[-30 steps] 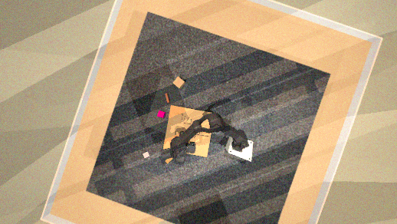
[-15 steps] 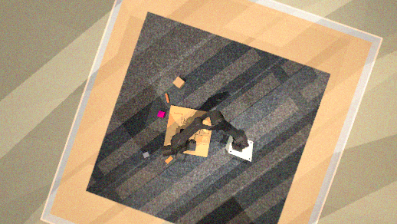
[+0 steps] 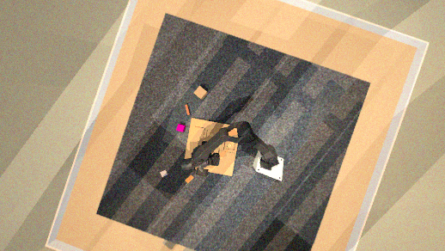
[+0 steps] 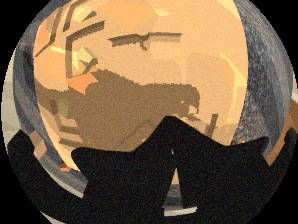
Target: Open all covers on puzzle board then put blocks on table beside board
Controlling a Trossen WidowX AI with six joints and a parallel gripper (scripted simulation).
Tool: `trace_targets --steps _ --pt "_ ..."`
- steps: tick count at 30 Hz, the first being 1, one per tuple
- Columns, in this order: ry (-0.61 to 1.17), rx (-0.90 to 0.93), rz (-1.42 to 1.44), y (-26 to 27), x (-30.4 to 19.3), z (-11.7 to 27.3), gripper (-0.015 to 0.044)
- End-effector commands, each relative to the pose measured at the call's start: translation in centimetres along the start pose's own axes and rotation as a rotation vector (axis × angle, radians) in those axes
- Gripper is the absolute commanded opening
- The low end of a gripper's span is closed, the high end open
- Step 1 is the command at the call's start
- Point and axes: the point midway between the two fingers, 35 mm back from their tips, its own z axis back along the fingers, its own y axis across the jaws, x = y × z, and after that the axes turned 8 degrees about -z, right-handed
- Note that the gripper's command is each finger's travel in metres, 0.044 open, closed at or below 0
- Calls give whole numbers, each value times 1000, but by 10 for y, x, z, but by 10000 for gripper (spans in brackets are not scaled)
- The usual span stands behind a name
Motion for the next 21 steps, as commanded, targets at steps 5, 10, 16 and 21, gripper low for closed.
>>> trace_targets --steps 5,10,16,21 --pt "6 3 3 8 -6 1 0" --pt "6 3 3 13 -10 1 0" --pt "6 3 3 19 -14 1 0" --pt "7 3 2 21 -16 1 0"
